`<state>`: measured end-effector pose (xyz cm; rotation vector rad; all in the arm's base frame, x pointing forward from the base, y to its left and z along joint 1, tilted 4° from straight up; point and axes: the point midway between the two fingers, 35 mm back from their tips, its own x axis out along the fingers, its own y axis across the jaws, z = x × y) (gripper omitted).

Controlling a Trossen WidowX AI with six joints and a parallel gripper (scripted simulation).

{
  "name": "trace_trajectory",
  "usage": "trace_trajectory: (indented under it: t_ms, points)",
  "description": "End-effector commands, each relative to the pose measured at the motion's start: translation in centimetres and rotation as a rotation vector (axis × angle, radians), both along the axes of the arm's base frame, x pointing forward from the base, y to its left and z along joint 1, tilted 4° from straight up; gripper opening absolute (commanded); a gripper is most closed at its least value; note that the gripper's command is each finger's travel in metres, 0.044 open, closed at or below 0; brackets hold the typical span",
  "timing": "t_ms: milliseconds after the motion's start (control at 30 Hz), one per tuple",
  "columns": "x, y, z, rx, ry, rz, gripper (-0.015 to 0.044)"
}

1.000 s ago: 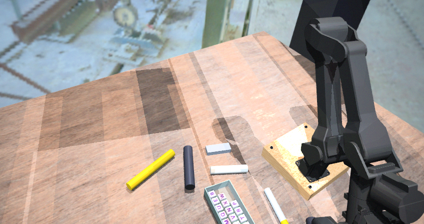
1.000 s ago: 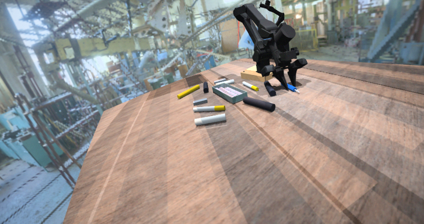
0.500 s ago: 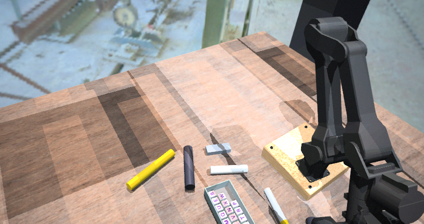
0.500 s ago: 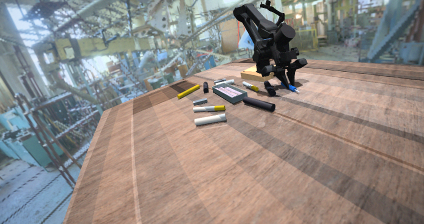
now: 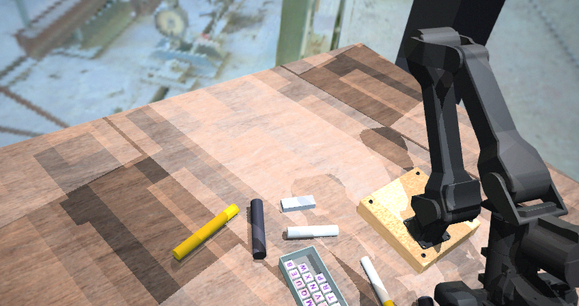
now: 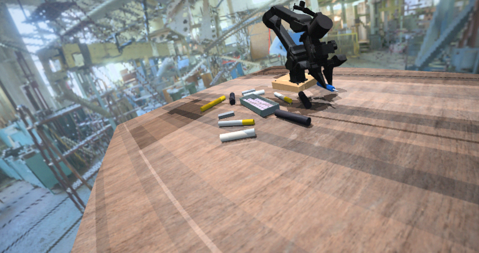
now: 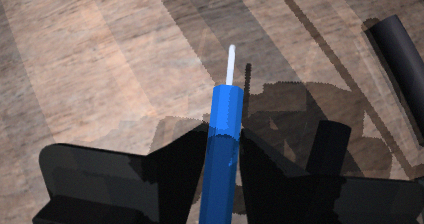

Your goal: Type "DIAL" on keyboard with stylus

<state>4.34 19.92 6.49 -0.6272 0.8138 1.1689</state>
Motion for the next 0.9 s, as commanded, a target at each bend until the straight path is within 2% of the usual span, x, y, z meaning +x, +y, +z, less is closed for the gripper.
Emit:
trace_trajectory:
  t_ms: [0,300,867]
  points:
    - [0.0,-0.1,0.8,0.005,-0.001,-0.004,0.0]
    - [1.2,-0.3,0.3,-0.033,0.103,-0.129,0.0]
    - [3.8,-0.9,0.4,-0.081,0.45,-0.507,0.0]
